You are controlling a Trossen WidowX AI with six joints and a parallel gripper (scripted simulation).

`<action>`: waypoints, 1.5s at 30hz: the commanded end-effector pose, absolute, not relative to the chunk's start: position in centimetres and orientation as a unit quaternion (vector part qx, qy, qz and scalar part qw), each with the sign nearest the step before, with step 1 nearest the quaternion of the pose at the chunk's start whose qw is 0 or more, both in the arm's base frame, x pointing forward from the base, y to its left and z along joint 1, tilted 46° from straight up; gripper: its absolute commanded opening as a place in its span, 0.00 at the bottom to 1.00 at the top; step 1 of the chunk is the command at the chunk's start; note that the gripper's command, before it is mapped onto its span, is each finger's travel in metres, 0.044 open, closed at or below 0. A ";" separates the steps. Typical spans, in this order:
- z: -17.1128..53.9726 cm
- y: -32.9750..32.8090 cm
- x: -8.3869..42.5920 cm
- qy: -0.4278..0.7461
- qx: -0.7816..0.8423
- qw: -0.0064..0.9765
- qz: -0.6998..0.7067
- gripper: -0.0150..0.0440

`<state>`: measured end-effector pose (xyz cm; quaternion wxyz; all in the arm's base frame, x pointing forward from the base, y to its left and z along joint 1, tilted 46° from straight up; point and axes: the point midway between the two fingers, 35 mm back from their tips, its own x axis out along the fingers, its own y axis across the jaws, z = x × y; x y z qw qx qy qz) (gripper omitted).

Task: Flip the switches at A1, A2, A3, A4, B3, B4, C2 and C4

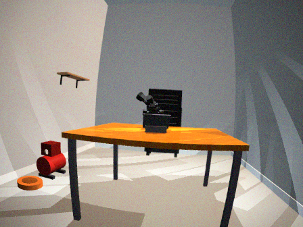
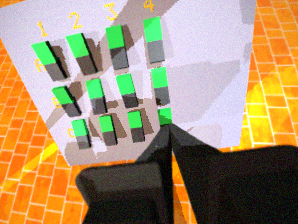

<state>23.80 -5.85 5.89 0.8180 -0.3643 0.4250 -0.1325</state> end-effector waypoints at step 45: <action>4.4 -7.1 25.2 0.427 -0.365 0.817 -0.131 0.25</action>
